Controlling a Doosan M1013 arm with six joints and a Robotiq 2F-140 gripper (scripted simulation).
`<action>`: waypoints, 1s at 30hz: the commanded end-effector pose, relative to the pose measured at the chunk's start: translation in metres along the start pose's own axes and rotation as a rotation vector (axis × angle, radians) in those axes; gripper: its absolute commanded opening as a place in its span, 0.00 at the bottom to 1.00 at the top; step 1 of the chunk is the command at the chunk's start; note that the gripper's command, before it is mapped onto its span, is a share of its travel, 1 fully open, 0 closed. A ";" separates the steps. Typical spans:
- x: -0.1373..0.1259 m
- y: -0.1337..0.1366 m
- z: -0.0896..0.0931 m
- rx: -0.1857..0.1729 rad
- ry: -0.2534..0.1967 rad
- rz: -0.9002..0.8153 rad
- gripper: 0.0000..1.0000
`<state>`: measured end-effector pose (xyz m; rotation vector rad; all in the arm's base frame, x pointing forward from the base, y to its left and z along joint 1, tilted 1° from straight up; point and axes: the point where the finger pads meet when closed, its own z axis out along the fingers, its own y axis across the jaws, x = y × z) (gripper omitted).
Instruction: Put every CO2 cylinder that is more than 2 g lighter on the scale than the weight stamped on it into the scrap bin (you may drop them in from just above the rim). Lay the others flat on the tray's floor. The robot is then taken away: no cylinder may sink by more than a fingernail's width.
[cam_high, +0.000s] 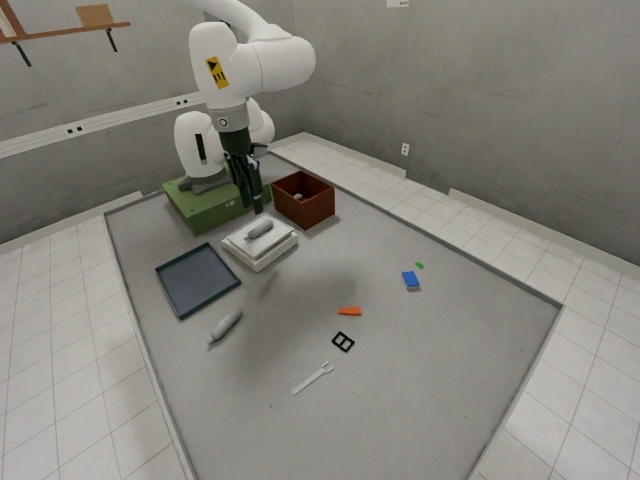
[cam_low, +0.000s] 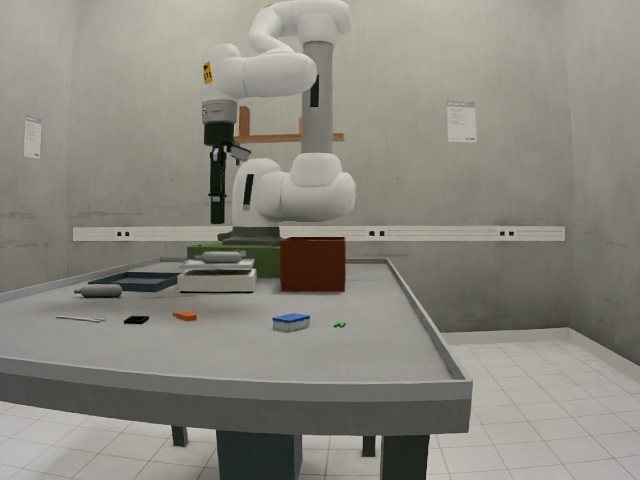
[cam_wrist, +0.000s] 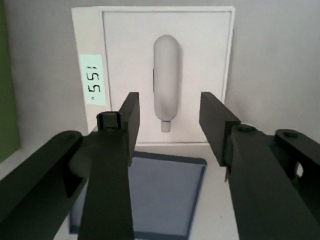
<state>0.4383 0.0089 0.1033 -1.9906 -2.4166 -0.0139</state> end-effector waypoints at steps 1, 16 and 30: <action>0.000 0.001 0.011 -0.001 0.001 -0.001 0.39; 0.000 0.000 0.066 -0.001 0.001 -0.001 0.39; 0.000 0.000 0.092 -0.001 0.001 -0.001 0.39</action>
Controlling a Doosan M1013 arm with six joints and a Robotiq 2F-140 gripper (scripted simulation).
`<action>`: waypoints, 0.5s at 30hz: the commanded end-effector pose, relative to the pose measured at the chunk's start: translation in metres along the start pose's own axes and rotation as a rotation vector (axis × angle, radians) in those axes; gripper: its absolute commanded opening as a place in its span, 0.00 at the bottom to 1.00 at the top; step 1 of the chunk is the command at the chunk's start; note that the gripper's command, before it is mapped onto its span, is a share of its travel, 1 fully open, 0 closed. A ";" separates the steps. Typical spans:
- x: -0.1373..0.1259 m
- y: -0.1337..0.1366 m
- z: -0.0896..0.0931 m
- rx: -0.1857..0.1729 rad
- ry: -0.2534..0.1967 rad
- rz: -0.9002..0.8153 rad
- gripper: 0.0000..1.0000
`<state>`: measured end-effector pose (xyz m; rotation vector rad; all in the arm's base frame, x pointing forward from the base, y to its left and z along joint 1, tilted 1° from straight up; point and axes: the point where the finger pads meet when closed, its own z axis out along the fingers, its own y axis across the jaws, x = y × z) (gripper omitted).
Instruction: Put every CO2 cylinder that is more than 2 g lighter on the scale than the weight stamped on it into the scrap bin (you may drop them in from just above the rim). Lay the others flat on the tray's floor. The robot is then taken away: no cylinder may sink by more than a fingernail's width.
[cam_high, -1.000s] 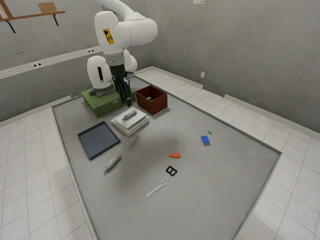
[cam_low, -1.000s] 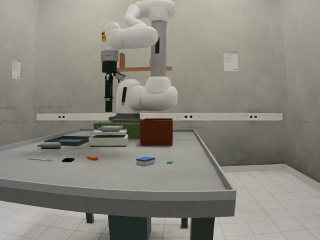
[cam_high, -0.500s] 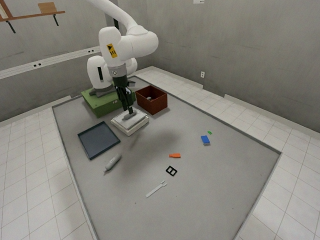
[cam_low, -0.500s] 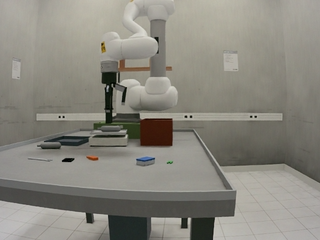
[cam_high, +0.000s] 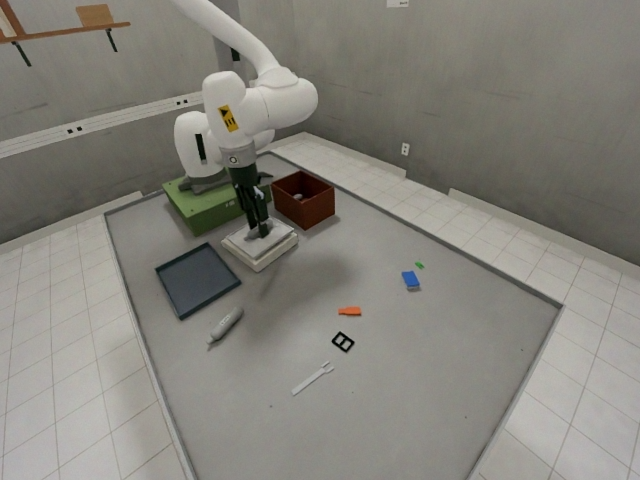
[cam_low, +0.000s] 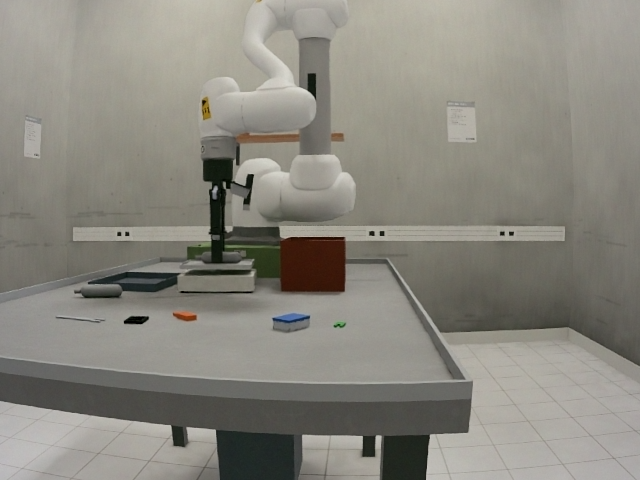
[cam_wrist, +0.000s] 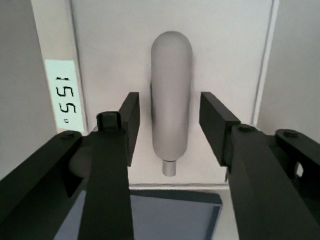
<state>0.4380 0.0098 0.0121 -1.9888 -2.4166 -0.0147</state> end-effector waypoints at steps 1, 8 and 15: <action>0.000 0.001 0.001 -0.001 0.000 0.000 0.39; 0.000 0.001 0.001 -0.001 0.000 0.000 0.39; 0.000 0.001 0.001 -0.001 0.000 0.000 0.10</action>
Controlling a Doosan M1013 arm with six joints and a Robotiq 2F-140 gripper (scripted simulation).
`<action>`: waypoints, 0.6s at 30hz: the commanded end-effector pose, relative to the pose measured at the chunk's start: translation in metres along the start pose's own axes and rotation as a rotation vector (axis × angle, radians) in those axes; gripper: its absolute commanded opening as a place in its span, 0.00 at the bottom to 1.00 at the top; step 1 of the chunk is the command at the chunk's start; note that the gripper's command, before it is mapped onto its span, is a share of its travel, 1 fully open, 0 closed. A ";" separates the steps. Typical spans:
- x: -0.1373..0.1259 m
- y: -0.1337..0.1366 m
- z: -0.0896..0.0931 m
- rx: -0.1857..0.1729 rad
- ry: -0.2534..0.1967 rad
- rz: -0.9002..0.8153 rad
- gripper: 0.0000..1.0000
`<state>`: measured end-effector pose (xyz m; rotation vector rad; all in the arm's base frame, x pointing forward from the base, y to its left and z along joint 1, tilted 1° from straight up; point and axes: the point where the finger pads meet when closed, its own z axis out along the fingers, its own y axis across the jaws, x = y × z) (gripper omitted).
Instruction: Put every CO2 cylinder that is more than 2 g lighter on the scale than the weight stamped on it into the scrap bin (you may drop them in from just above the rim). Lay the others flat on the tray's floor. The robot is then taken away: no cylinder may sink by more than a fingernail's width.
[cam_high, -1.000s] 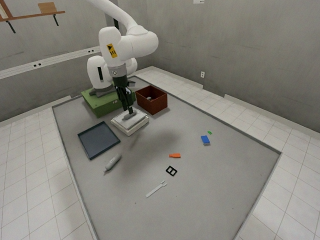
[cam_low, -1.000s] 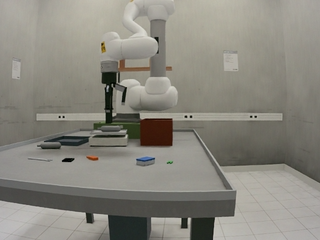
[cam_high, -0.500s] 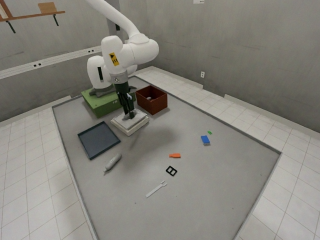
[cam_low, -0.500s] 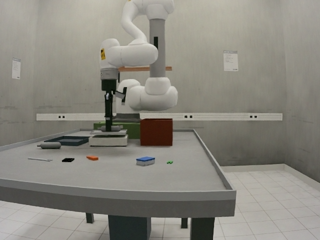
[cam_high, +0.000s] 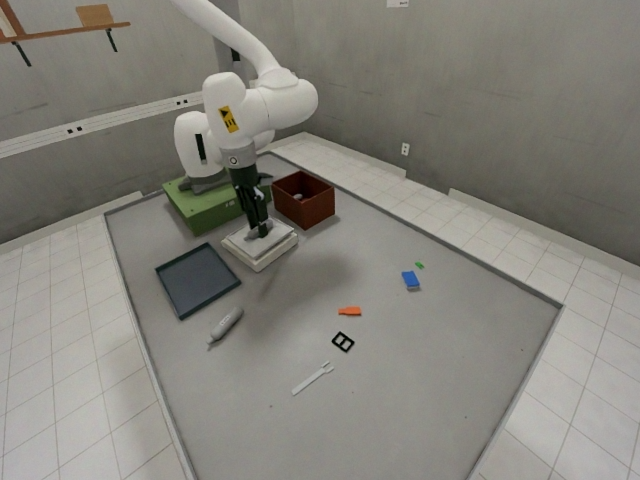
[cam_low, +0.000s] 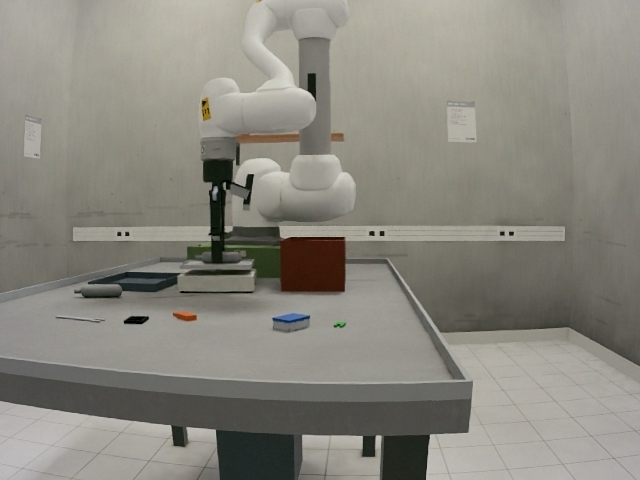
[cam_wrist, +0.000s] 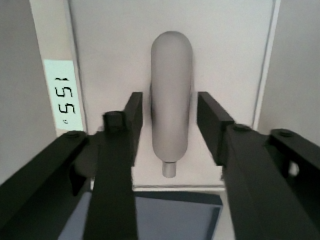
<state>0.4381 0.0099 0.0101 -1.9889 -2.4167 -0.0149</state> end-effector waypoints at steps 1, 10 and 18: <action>0.000 0.001 0.000 -0.001 0.000 0.000 0.10; 0.000 0.001 -0.001 -0.001 0.000 0.000 0.10; 0.000 0.001 -0.025 -0.001 0.000 0.000 0.10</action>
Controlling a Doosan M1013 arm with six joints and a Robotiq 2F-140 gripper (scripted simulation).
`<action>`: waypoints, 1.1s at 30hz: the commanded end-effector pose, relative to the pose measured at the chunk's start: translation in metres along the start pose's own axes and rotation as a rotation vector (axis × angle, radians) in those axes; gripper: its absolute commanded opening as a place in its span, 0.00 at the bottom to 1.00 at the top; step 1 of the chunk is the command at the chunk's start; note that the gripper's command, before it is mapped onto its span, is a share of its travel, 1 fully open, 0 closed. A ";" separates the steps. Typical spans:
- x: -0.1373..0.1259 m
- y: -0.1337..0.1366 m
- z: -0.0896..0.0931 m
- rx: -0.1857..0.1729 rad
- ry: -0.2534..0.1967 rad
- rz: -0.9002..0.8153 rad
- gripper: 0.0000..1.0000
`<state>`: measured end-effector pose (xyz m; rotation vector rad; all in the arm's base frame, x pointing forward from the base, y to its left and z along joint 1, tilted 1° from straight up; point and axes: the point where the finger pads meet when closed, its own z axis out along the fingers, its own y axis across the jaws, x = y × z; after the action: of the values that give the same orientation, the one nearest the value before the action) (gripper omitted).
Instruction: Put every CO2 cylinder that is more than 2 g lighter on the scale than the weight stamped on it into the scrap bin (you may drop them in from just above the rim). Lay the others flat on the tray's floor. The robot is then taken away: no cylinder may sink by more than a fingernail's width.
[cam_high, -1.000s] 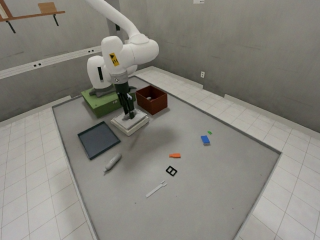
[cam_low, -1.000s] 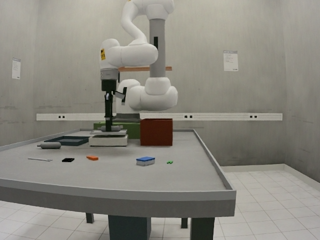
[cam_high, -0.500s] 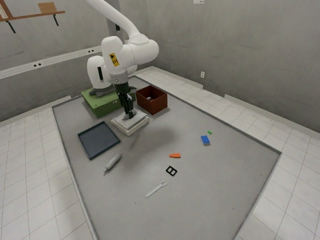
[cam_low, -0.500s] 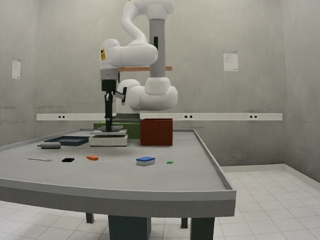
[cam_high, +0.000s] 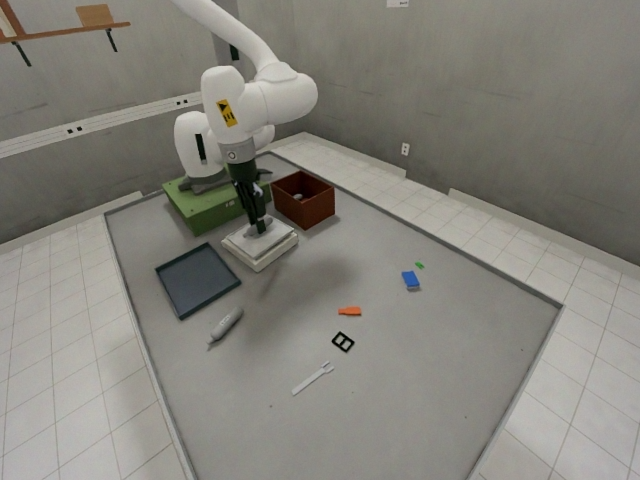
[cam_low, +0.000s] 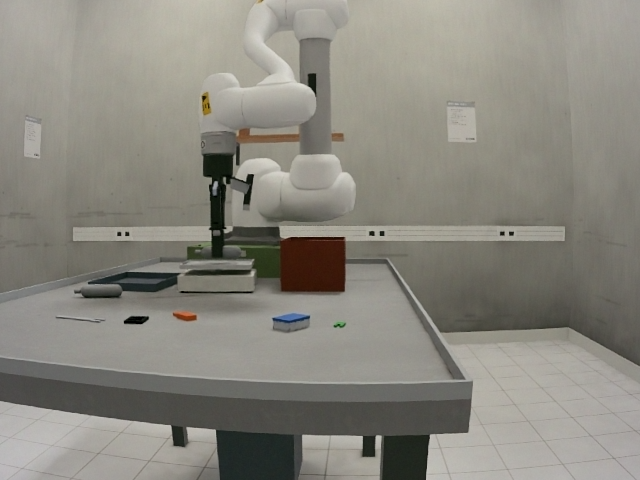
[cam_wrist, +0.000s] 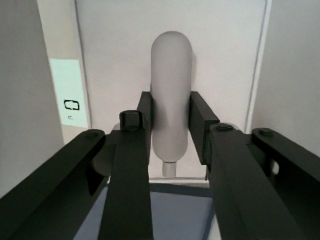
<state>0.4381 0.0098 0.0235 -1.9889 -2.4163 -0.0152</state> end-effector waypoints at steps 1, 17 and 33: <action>0.000 0.001 -0.012 -0.001 0.000 0.000 0.10; 0.000 0.001 -0.093 -0.001 0.000 0.000 0.10; -0.020 0.000 -0.095 -0.001 0.000 0.012 0.10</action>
<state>0.4392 0.0043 0.1184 -1.9920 -2.4145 -0.0152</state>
